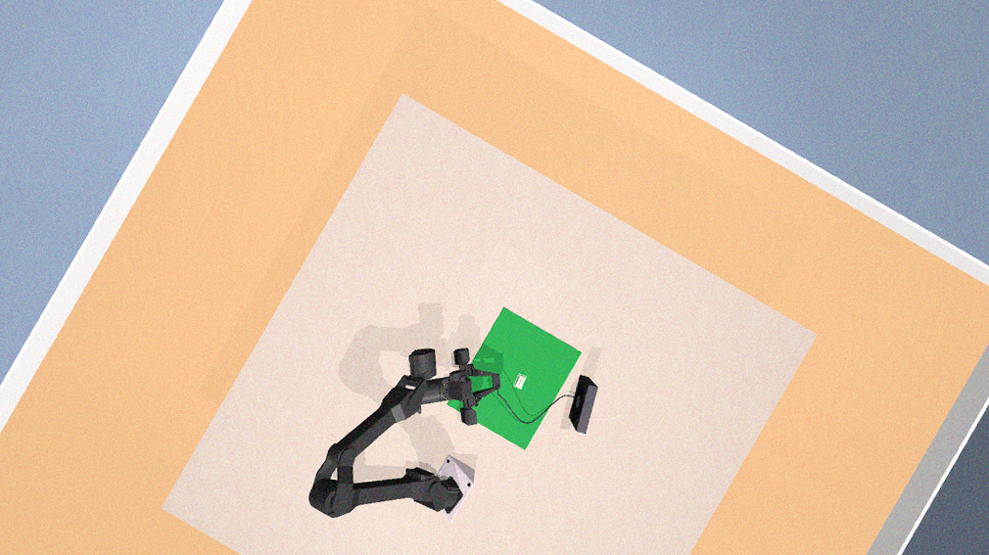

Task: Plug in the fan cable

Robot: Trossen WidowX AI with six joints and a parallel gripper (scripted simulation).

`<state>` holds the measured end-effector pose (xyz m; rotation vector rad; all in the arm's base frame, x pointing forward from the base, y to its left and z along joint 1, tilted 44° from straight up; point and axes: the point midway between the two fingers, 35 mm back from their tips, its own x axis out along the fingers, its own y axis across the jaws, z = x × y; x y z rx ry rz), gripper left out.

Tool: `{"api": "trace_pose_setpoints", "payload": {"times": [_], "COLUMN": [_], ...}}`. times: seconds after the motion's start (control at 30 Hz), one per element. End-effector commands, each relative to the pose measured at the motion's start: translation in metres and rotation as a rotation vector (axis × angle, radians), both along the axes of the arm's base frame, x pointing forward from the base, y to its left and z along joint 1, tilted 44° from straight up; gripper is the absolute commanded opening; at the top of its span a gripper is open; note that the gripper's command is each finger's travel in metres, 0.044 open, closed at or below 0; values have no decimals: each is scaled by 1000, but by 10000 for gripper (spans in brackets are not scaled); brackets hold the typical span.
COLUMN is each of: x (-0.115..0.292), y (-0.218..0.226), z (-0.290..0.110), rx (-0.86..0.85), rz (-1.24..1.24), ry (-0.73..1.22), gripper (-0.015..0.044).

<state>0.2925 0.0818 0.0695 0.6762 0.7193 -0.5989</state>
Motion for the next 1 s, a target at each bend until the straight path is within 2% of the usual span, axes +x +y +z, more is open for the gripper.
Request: {"api": "trace_pose_setpoints", "payload": {"times": [0.0, 0.3, 0.97], "x": [-4, -8, -5], "y": [0, 2, -4], "z": [3, 13, 19], "rx": [-5, 7, 7], "rz": [-27, -77, -69], "ry": [-59, -187, -171], "gripper": [0, 0, 0]}}
